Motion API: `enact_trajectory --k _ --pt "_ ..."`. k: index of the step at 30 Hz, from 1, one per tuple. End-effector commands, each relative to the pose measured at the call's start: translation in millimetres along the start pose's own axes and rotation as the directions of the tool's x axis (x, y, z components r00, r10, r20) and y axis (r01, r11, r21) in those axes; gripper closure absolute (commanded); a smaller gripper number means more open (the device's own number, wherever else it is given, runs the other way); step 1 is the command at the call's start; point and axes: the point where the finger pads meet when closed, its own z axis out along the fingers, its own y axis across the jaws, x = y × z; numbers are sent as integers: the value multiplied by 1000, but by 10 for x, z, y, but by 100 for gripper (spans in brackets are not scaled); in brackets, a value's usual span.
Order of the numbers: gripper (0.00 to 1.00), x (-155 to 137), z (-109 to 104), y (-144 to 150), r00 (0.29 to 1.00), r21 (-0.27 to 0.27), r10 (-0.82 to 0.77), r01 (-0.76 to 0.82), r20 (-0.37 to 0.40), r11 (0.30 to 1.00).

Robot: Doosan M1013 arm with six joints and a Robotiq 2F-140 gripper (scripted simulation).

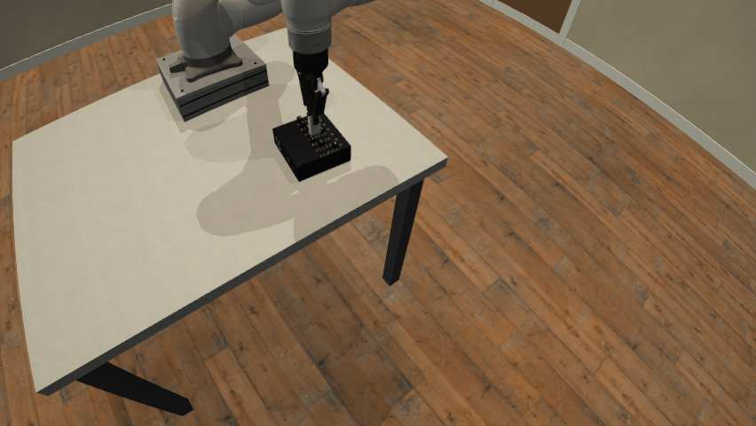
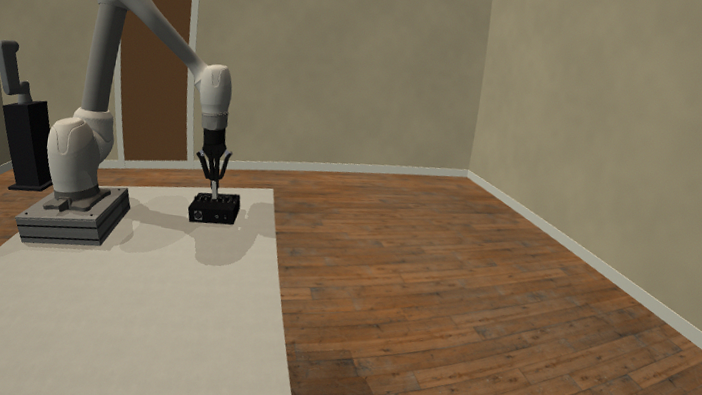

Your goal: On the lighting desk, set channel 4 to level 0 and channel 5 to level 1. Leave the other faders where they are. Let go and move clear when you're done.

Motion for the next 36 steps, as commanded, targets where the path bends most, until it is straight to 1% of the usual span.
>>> enact_trajectory --k 1,36 --pt "90 13 -1 0 1000 0 0 0 0 1000" --pt "90 45 -1 0 1000 0 0 0 0 1000"
